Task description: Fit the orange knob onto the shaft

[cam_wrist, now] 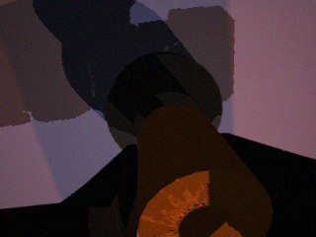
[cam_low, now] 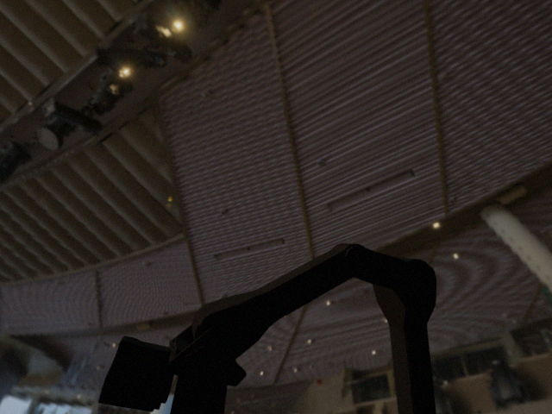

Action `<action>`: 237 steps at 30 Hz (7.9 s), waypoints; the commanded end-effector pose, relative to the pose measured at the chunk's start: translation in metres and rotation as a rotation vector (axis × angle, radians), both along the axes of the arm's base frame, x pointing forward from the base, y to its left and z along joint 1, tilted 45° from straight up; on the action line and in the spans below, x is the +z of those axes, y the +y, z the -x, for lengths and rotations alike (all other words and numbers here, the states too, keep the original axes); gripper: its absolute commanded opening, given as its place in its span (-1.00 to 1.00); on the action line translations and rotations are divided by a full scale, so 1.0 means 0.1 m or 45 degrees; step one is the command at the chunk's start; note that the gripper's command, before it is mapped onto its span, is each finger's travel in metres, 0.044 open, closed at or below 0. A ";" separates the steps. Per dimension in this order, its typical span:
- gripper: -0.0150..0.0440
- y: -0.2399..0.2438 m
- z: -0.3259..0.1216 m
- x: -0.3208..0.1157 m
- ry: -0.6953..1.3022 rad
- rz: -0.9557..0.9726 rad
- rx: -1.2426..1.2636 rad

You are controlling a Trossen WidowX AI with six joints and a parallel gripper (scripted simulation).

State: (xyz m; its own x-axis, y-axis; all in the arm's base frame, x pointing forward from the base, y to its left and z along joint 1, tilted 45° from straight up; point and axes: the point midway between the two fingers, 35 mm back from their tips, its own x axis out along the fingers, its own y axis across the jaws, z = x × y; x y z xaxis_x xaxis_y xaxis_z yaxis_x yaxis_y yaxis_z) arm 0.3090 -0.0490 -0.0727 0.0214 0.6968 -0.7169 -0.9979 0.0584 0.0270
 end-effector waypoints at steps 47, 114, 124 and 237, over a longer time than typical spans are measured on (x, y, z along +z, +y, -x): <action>-0.49 0.01 0.00 -0.02 -0.226 0.010 0.232; -0.49 0.02 0.00 -0.02 -0.411 0.016 0.424; -0.49 -0.01 0.00 0.01 -0.526 0.019 0.541; -0.49 0.00 0.01 -0.02 1.434 -0.042 -1.480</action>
